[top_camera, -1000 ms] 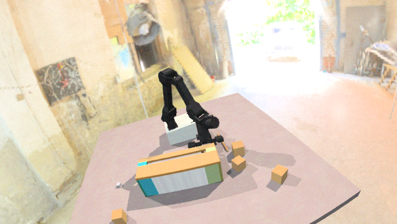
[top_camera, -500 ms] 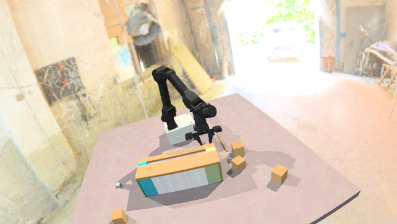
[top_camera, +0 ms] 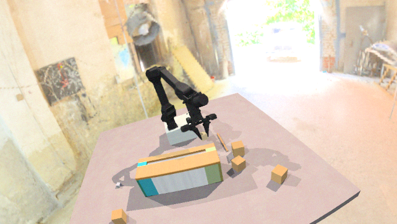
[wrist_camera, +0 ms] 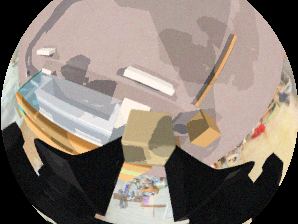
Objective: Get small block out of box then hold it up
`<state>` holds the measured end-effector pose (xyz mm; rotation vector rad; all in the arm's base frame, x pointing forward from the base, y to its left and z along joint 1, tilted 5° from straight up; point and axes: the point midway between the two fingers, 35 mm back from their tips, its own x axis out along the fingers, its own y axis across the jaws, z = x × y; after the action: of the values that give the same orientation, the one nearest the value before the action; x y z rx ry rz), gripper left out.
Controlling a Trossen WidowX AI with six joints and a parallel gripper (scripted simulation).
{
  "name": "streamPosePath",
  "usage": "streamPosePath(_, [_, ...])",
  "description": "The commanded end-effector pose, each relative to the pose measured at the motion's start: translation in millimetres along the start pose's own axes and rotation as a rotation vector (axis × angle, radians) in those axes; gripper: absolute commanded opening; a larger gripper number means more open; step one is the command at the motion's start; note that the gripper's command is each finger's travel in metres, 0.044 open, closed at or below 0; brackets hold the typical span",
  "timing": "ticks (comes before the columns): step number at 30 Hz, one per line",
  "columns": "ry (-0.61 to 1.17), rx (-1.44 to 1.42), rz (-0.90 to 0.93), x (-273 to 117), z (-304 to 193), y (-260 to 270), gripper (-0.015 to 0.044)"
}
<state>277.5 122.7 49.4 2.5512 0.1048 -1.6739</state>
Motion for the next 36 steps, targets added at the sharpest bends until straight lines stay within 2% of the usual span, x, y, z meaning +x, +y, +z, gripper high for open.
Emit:
streamPosePath(1, [0.002, -0.068, -0.032, -12.0, 4.0, -0.3, 0.0])
streamPosePath(15, [0.055, -0.314, -0.143, -57.3, 17.4, -0.5, 0.0])
streamPosePath(36, [0.056, -0.317, -0.144, -57.8, 17.6, -0.5, 0.0])
